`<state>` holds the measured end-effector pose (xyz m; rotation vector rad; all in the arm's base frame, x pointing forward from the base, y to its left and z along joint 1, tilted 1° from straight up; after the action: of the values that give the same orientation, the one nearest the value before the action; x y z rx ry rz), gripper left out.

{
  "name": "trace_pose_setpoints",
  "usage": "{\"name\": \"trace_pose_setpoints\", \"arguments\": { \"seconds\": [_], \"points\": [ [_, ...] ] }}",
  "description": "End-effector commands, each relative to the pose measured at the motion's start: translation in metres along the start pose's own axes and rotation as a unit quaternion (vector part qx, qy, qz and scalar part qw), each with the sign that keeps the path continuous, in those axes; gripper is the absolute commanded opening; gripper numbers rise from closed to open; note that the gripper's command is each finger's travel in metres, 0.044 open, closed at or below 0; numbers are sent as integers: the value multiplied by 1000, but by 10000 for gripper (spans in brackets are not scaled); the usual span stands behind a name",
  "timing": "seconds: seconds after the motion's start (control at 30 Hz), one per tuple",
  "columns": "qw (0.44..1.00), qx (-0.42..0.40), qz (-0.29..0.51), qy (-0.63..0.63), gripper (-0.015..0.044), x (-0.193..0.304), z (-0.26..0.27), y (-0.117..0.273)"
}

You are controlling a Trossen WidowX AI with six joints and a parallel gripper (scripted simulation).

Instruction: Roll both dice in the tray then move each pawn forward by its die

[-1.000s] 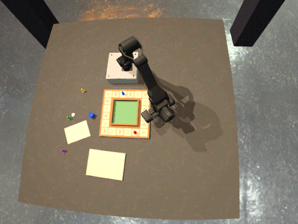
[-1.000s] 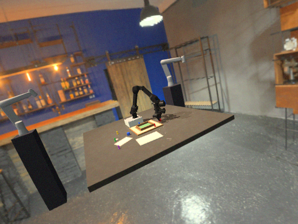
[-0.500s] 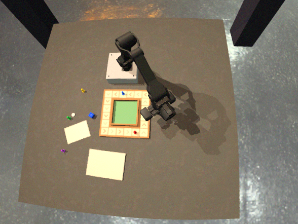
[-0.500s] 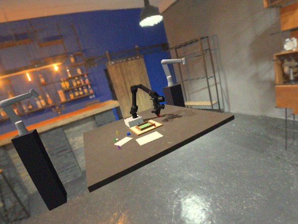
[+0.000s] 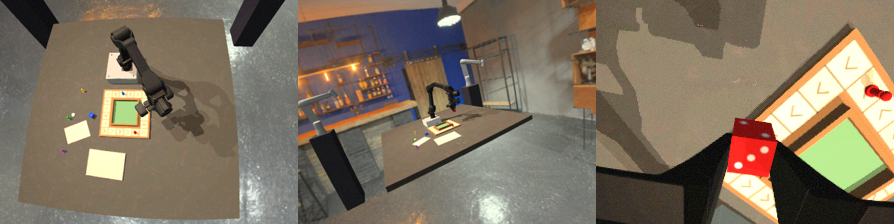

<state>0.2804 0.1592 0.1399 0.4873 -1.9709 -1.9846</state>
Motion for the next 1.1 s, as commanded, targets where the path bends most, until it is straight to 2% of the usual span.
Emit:
{"name": "trace_pose_setpoints", "arguments": {
  "seconds": [0.0,0.67,1.07],
  "points": [
    [999,1,3,-33,0,6,-20,-4],
    [975,7,4,-220,0,52,-118,-27],
    [952,10,4,-307,0,85,-154,-38]
  ]
}}
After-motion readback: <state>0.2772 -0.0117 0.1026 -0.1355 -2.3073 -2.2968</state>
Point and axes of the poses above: the point midway between the two fingers, 35 mm back from their tips, its own y axis back along the fingers, its own z axis across the jaws, x = y × z, the point moved 4 cm from there along y, back along the fingers, and after that the axes turned 6 degrees about -y, right-handed, at the moved point
